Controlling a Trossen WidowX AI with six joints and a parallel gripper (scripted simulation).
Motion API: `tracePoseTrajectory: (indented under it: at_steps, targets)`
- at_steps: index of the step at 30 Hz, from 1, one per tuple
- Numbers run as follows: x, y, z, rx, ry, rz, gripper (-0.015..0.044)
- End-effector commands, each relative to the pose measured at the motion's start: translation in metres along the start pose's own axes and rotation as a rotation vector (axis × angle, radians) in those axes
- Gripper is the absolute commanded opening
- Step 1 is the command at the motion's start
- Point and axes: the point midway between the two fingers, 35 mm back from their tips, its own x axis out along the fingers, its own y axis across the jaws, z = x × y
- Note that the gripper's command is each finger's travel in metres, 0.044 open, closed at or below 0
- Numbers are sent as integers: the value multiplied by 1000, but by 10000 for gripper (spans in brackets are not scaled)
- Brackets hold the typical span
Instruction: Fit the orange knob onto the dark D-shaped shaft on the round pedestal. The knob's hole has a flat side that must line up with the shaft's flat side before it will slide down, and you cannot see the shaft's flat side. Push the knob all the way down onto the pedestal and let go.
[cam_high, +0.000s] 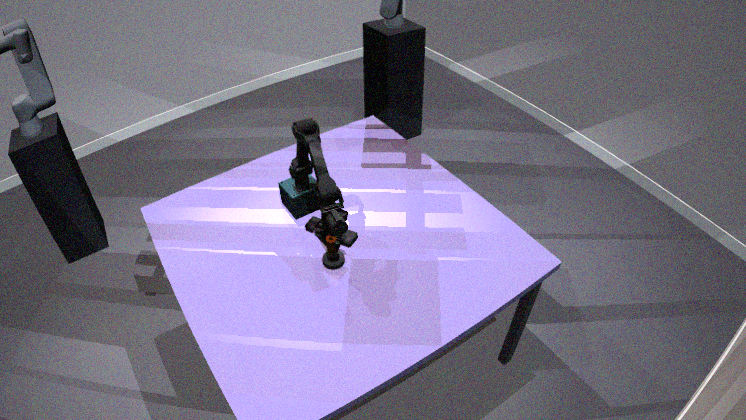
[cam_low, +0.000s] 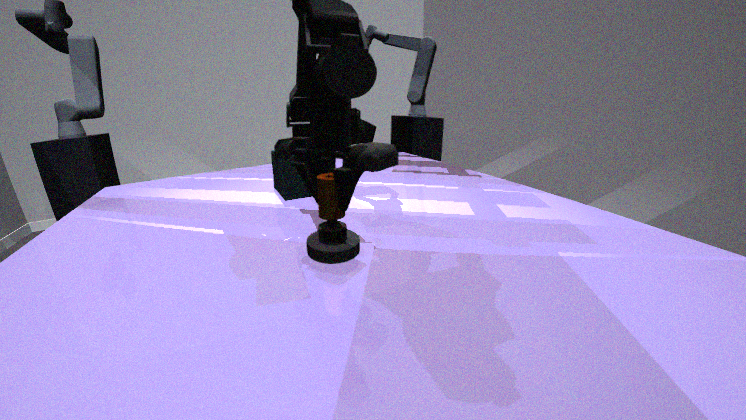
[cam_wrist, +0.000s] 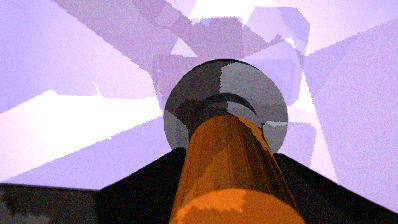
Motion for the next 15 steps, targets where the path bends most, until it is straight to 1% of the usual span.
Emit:
tracePoseTrajectory:
  at_steps: [1, 4, 9, 15]
  targets:
    - [-3, -3, -2, -4, 4, -3, 0]
    - [-4, -3, -2, -29, 4, -3, 0]
    - [-5, -3, -3, -203, 5, -3, 0]
    - [-2, -2, -2, -213, 5, -3, 0]
